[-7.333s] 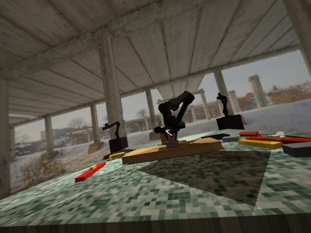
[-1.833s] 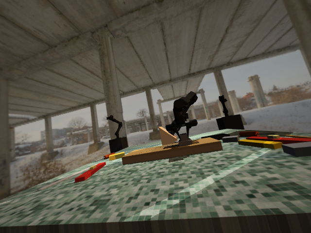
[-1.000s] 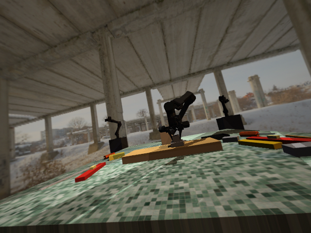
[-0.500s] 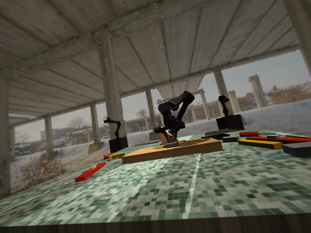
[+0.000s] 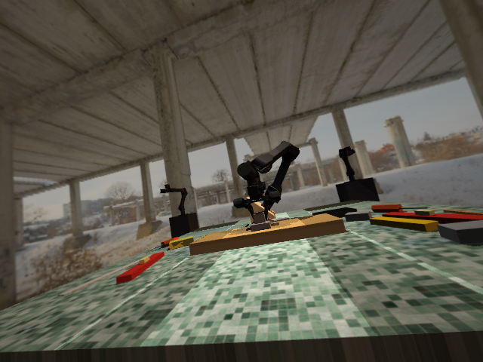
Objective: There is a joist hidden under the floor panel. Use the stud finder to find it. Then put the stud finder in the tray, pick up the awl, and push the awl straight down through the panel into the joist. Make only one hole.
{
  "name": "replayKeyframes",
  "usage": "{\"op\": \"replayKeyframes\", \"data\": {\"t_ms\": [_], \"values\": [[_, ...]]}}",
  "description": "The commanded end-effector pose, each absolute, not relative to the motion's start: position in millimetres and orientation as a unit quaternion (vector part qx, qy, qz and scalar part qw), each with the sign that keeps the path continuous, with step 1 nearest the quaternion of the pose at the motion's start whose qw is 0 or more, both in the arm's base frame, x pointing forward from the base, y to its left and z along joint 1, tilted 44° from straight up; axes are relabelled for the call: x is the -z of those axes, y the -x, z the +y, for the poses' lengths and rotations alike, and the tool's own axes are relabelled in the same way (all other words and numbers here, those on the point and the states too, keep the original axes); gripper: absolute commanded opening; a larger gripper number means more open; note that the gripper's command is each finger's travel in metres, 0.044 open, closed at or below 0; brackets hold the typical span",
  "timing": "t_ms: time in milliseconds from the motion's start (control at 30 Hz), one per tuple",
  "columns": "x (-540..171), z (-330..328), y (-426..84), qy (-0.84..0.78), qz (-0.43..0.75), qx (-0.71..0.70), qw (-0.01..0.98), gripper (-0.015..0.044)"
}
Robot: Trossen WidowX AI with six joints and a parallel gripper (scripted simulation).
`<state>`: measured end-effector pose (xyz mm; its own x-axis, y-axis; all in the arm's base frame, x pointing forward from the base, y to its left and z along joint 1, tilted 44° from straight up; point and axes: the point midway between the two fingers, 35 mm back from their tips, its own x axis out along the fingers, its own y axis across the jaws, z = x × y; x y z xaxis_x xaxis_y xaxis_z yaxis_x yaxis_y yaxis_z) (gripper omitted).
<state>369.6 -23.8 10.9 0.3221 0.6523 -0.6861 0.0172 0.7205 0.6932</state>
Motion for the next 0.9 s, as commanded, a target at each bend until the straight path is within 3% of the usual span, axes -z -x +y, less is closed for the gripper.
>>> {"op": "replayKeyframes", "data": {"t_ms": [0, 867], "values": [[-4, -30, -371, -0.308, 0.543, -0.211, 0.752, 0.0], [28, -64, -370, -0.307, 0.543, -0.211, 0.753, 0.0]]}}
